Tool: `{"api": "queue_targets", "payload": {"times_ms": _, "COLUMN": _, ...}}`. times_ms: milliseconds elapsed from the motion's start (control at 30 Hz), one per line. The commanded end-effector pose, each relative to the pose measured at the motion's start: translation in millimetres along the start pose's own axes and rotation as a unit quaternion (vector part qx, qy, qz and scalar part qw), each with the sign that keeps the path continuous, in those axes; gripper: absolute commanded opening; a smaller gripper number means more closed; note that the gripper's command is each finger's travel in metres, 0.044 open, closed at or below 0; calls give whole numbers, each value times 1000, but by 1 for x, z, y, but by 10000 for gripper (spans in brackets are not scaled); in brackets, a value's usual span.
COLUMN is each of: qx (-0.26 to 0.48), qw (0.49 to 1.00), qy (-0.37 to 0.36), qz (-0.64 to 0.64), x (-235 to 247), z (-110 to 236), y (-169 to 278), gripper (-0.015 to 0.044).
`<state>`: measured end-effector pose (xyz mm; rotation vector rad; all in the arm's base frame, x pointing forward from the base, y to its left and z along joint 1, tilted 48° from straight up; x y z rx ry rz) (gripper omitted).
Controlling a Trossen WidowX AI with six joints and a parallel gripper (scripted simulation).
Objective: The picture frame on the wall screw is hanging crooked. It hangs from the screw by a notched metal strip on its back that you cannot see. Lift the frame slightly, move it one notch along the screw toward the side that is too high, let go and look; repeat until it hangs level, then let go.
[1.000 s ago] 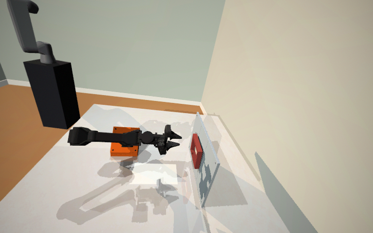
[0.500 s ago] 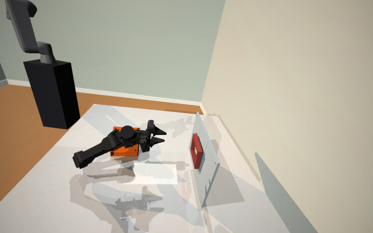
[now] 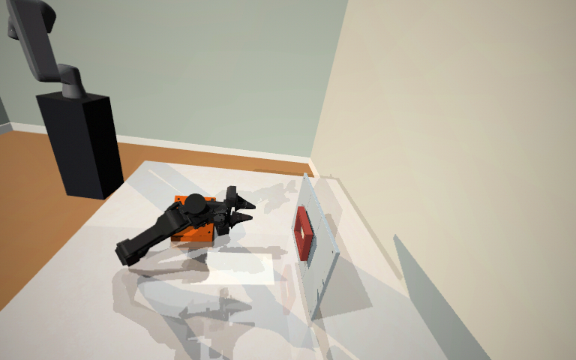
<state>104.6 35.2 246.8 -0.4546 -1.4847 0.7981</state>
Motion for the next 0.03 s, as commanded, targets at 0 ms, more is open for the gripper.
{"api": "queue_targets", "payload": {"times_ms": 0, "qx": -1, "qw": 1000, "qy": 1, "qz": -3, "x": 0, "z": 0, "y": 0, "gripper": 260}}
Point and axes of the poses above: the point midway between the two fingers, 35 mm back from their tips, its own z axis back along the fingers, its own x axis across the jaws, y = z × x, the point moved 6 cm from there along z, back along the fingers, and after that the axes turned 11 degrees about z, right-handed, at the moved point
